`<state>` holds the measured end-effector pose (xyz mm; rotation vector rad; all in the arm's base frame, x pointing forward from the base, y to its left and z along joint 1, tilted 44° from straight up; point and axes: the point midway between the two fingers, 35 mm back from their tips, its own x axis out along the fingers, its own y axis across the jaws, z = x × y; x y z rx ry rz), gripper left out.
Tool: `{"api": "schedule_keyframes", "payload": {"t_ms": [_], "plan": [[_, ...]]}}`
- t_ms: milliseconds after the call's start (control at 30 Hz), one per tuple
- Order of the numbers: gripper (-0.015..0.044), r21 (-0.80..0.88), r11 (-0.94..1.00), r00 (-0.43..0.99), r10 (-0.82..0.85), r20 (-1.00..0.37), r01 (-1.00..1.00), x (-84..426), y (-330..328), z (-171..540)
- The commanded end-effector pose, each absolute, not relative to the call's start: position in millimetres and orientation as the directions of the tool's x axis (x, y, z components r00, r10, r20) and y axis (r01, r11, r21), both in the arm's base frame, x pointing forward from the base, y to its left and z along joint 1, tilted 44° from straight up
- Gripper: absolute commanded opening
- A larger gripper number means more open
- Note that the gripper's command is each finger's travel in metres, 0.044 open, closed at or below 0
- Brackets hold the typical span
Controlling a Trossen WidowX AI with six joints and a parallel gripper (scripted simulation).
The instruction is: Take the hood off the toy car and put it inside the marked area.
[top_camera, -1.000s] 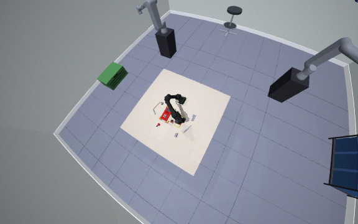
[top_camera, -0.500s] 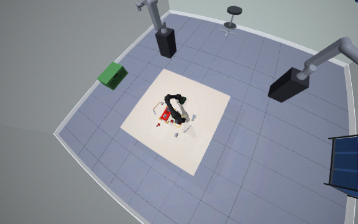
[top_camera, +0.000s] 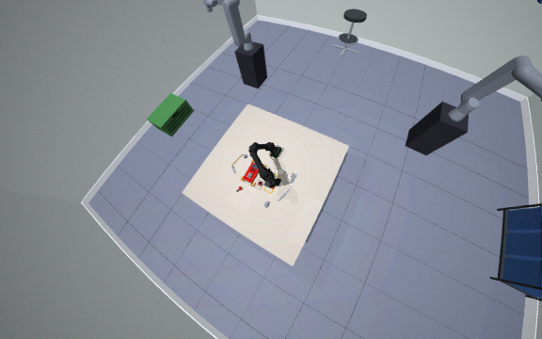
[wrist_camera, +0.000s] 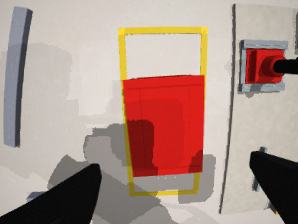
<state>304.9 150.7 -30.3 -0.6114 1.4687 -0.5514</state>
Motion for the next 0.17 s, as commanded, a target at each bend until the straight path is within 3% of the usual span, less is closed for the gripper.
{"api": "schedule_keyframes", "payload": {"t_ms": [0,133], "plan": [[0.044,-0.678,0.735,0.03,-0.677,-0.735,-0.022,304.4,150.8,-30.2],[0.044,-0.678,0.735,0.03,-0.677,-0.735,-0.022,304.4,150.8,-30.2]]}}
